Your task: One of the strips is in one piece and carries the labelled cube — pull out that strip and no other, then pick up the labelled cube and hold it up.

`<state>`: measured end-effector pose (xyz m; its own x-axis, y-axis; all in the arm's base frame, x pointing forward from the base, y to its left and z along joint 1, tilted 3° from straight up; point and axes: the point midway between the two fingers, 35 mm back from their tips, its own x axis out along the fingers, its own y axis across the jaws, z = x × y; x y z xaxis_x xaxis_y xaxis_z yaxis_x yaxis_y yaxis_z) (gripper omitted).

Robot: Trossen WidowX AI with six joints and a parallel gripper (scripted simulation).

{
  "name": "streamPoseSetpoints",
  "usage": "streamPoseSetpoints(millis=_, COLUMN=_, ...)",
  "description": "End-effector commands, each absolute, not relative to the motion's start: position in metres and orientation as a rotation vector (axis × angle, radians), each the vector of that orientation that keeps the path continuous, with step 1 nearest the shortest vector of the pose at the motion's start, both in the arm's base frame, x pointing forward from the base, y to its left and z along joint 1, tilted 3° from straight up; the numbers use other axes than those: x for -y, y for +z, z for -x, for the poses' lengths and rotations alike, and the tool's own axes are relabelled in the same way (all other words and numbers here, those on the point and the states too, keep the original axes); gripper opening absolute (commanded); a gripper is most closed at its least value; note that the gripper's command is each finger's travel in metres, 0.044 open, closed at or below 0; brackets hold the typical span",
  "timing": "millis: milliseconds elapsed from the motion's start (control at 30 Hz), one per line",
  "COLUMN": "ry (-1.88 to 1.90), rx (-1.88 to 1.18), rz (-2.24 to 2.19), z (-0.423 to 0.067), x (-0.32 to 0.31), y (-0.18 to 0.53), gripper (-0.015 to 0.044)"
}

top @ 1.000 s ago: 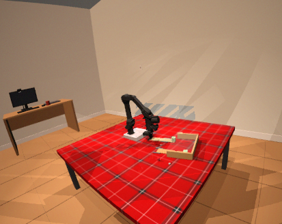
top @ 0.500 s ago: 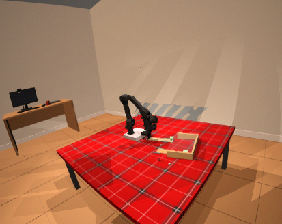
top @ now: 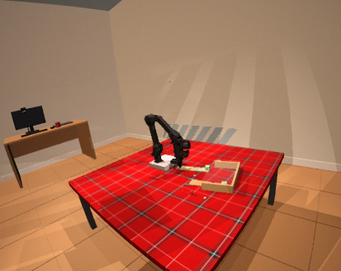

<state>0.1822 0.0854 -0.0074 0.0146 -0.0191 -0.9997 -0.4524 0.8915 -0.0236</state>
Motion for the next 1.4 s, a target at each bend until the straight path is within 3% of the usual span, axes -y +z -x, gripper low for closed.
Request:
streamPoseSetpoints(millis=0, ry=0.352, rx=-1.566, rz=0.396, z=-0.171, x=-0.08, y=-0.013, gripper=0.0)
streamPoseSetpoints(millis=367, ry=0.352, rx=-1.566, rz=0.396, z=-0.171, x=-0.08, y=-0.013, gripper=0.0)
streamPoseSetpoints(millis=667, ry=0.352, rx=-1.564, rz=0.396, z=-0.184, x=-0.087, y=0.035, gripper=0.0)
streamPoseSetpoints(millis=1200, ry=0.403, rx=-1.551, rz=0.444, z=-0.243, x=-0.116, y=0.04, gripper=0.042)
streamPoseSetpoints(millis=1367, ry=0.403, rx=-1.549, rz=0.443, z=-0.261, x=-0.126, y=0.043, gripper=0.044)
